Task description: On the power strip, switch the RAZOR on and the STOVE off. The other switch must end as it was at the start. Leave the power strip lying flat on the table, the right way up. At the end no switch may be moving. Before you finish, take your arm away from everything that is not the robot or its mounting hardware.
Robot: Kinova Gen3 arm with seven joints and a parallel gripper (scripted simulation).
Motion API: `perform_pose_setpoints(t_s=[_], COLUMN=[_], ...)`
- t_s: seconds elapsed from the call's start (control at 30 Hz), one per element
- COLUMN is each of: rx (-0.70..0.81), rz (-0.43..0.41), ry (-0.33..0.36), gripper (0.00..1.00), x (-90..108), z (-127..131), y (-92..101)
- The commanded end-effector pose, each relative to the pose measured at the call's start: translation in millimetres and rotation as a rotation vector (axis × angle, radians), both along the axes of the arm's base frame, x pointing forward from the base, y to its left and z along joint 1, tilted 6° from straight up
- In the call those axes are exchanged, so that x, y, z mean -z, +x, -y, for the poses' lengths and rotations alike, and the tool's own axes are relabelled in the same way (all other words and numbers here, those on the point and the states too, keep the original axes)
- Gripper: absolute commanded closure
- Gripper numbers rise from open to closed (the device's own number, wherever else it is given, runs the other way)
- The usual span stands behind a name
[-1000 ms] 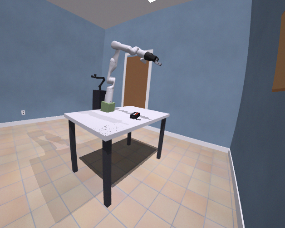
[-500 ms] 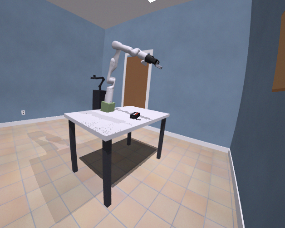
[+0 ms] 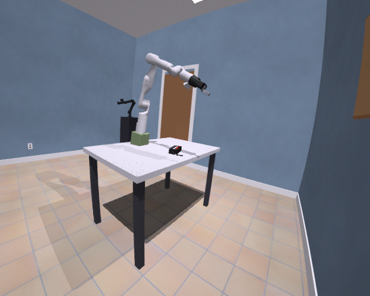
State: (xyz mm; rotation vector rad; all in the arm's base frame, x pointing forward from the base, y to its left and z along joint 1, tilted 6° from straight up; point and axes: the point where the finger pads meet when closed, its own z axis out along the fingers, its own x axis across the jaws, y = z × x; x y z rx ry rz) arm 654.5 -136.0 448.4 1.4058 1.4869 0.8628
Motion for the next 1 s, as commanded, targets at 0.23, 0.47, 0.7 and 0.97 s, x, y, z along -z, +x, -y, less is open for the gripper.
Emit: perform_pose_setpoints(t_s=[0.23,0.47,0.7,0.97], rx=[-0.040,-0.080,-0.120,-0.120], rz=[-0.056,-0.110,-0.162,-0.162], ry=[-0.014,-0.028,-0.042,-0.042], gripper=[1.00,1.00,1.00,1.00], x=[36.4,71.8,105.1,105.1], z=[-16.3,-31.3,-46.3,-46.3], y=[-0.2,-3.2,-8.2,-8.2])
